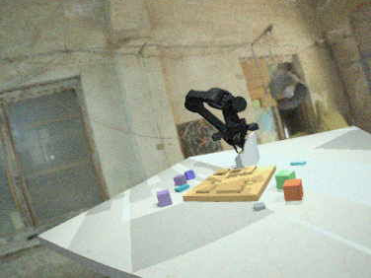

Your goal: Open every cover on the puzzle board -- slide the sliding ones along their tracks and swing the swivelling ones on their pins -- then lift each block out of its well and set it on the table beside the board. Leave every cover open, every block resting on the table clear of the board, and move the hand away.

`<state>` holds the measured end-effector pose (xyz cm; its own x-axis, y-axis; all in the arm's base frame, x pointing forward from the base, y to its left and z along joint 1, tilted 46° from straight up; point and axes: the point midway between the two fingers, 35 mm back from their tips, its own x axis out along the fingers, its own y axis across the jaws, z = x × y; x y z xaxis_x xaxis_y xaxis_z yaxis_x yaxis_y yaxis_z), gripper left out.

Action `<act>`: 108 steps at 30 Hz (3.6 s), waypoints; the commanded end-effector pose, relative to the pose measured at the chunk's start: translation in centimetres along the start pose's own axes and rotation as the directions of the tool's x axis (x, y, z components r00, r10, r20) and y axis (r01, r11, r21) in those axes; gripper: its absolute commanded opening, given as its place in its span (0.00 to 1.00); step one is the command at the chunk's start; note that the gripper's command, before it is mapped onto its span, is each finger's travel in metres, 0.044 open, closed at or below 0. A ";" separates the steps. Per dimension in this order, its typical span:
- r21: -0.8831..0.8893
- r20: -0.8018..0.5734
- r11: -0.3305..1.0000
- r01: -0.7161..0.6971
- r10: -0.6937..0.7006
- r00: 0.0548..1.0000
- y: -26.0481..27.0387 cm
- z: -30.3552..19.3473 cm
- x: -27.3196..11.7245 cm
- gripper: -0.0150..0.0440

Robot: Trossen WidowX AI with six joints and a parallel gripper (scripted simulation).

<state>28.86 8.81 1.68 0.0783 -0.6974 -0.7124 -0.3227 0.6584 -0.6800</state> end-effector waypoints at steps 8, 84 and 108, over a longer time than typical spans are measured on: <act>0.000 -0.006 1.000 -0.009 0.009 1.000 4.2 1.2 -0.1 0.39; 0.008 -0.011 1.000 0.000 0.000 1.000 19.7 1.9 6.4 0.39; 0.008 -0.011 1.000 0.003 -0.003 1.000 19.5 1.6 10.3 0.39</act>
<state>25.08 15.77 -18.63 0.0742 -0.6937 -0.7164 -0.3068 0.6677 -0.6783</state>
